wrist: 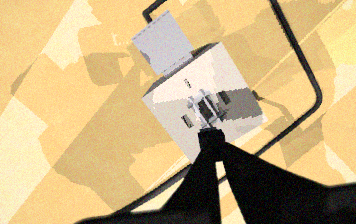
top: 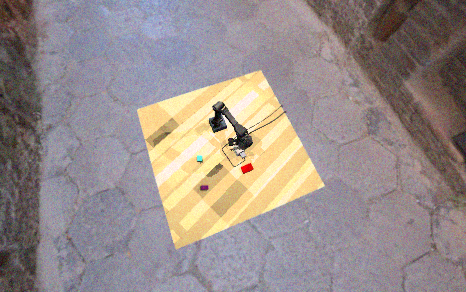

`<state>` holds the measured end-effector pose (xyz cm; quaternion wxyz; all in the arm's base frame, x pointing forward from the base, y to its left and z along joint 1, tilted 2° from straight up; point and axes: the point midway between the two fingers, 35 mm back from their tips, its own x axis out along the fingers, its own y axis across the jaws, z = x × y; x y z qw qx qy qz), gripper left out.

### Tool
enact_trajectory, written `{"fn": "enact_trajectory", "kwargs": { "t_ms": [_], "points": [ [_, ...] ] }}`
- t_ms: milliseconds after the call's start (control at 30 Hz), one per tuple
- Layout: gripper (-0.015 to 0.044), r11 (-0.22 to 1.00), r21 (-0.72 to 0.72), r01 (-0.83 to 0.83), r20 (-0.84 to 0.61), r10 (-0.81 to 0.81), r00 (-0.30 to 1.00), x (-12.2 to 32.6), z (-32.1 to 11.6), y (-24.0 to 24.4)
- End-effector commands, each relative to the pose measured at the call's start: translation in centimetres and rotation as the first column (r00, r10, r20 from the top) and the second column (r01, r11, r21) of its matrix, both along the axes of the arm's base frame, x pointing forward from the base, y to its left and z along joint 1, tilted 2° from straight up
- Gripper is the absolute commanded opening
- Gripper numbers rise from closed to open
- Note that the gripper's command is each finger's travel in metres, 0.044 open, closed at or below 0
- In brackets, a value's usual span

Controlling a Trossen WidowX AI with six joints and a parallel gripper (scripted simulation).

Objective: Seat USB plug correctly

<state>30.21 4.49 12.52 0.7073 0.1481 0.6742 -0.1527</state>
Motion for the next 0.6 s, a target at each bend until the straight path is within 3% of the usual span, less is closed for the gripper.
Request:
{"fn": "enact_trajectory", "kwargs": {
  "t_ms": [0, 567],
  "points": [
    [0.0000, 0.994, 0.004, 0.113, 0.000, -0.113, 0.994, -0.04, -0.04, -0.01],
    [0.0000, 0.848, 0.024, 0.529, 0.001, -0.530, 0.848, -0.04, -0.04, -0.01]
  ]
}}
